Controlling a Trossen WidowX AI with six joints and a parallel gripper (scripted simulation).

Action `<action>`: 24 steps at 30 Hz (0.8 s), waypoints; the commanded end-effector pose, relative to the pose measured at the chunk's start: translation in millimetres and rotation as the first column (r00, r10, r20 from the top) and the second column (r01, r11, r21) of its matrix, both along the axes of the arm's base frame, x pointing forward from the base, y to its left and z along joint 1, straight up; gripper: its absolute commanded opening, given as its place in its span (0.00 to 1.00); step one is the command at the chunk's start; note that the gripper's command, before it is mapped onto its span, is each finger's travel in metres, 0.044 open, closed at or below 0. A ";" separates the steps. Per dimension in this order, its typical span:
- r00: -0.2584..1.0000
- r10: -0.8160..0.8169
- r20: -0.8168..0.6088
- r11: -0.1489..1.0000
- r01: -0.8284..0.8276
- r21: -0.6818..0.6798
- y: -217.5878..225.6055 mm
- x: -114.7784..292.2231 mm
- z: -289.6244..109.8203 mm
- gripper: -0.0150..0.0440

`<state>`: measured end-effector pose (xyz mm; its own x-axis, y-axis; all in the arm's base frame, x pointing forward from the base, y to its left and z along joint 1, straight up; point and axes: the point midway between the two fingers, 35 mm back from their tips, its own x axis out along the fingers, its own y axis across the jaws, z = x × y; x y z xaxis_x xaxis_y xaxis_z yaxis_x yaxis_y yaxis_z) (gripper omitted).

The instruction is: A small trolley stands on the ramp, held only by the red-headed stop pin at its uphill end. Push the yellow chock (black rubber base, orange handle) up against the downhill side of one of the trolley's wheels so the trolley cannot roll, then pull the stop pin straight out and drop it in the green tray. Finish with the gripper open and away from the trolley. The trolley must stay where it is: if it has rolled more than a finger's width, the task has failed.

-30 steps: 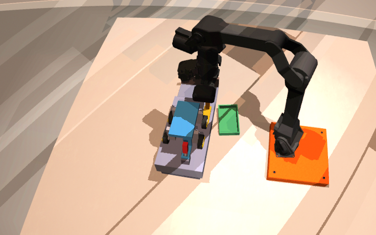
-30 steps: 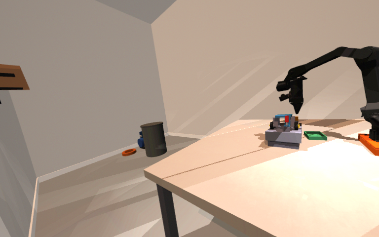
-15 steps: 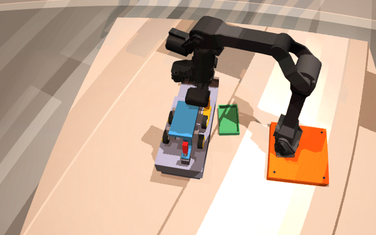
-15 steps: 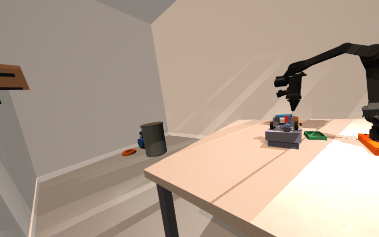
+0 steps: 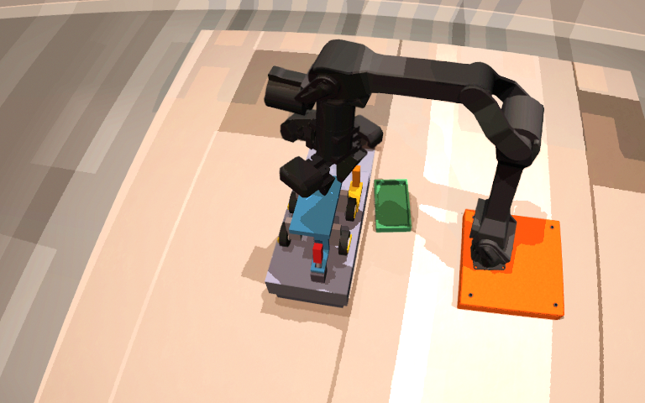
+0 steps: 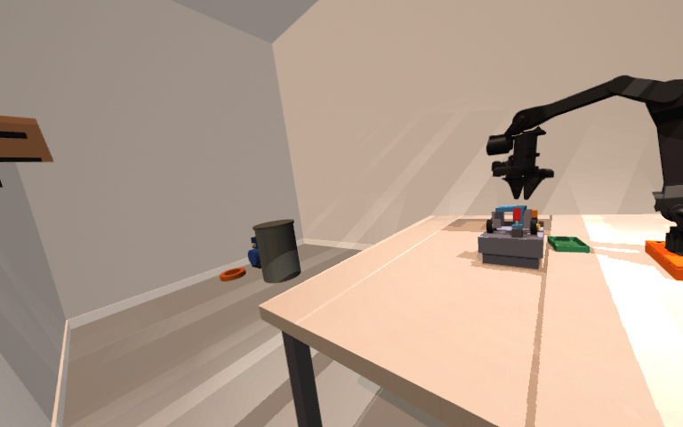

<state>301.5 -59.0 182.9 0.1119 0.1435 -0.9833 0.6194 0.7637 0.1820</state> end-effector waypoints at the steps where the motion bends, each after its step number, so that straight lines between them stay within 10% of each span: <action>1: 0.991 -0.135 -0.026 0.990 0.136 0.038 14.0 5.6 2.9 0.58; 24: 0.551 -0.773 -0.313 0.561 0.825 0.068 95.2 15.6 16.0 0.58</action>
